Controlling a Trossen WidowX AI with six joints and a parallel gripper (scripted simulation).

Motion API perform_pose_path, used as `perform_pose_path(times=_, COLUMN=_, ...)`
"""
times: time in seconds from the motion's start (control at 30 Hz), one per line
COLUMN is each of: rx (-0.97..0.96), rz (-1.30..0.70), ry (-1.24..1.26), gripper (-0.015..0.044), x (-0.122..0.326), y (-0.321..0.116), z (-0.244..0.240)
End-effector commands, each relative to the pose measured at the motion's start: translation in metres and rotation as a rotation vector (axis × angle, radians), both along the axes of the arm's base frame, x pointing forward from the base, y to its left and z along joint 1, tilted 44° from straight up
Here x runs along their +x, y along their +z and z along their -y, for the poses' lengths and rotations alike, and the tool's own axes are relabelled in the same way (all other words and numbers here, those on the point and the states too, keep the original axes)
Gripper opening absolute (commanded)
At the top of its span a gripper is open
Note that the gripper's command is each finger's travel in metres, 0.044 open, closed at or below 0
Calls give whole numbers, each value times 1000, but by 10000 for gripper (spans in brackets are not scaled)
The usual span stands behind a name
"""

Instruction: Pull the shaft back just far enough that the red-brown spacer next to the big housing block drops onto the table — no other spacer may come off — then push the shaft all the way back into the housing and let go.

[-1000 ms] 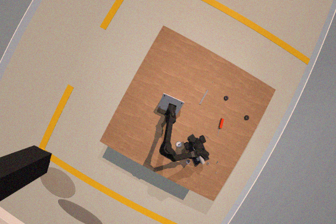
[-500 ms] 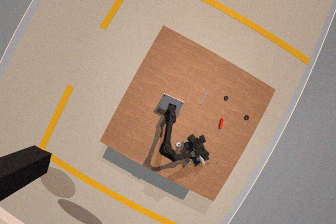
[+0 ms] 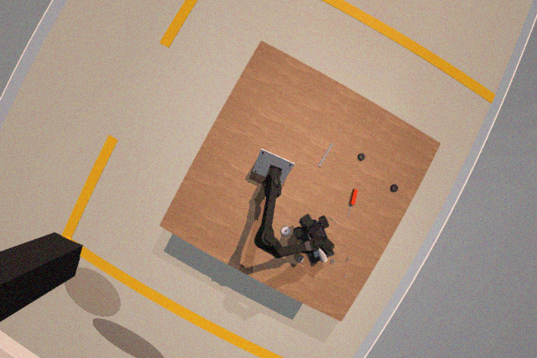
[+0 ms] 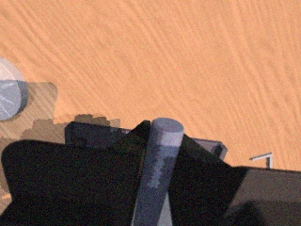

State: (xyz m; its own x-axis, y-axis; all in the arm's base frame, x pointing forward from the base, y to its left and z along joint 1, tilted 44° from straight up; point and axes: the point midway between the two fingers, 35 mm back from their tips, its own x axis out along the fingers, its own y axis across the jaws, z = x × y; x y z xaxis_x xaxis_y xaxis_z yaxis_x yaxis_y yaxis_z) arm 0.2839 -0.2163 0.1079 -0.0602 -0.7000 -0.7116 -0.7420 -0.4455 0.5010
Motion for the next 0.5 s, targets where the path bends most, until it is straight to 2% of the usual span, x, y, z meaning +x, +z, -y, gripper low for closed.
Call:
perform_pose_path(times=0.0, rx=2, rz=0, ry=-2, gripper=0, x=-1, y=-1, z=-1)
perform_pose_path(times=0.47, rx=2, rz=0, ry=-2, gripper=0, x=-2, y=-2, z=-2)
